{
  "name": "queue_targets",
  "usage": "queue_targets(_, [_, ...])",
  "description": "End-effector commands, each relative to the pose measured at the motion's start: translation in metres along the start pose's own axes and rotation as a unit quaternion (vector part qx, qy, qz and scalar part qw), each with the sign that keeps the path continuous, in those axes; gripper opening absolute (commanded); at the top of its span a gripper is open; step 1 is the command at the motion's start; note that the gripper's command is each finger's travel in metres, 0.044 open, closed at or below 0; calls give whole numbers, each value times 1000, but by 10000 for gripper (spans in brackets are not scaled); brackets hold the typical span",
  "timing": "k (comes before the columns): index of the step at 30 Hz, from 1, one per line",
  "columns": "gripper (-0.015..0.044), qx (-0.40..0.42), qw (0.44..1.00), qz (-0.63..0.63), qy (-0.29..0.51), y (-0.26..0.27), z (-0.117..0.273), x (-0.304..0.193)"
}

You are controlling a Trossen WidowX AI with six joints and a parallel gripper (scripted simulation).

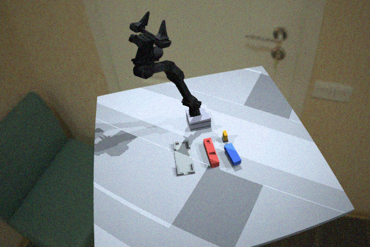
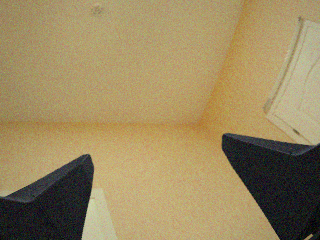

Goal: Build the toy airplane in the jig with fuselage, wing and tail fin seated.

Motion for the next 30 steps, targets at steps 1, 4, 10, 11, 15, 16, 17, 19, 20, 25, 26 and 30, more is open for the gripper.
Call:
queue_targets(1, [426,0,1000,0,0,0,0,0])
queue_targets(4, [440,4,999,-39,-24,-5,2,6])
queue_targets(10, [440,40,946,-275,-165,-46,17,36])
queue_targets(11, [440,49,929,-315,-189,-54,21,40])
queue_targets(15, [440,87,840,-458,-280,-87,38,54])
queue_targets(16, [440,99,812,-490,-301,-96,43,57])
queue_targets(17, [440,111,783,-520,-322,-105,48,59])
queue_targets(19, [440,136,721,-575,-362,-123,59,61])
queue_targets(20, [440,150,688,-600,-381,-132,65,62])
queue_targets(25, [440,225,504,-691,-466,-180,95,56])
queue_targets(26, [440,241,466,-703,-481,-189,102,53])
queue_targets(30, [440,307,308,-725,-534,-226,129,36])
Point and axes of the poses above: the point midway between the two fingers, 35 mm back from their tips, its own z axis back along the fingers, its own y axis across the jaws, x = y × z, the point moved 9 cm from there along z, back along the fingers, and after that the axes turned 12 degrees about z, right-handed, at the moved point
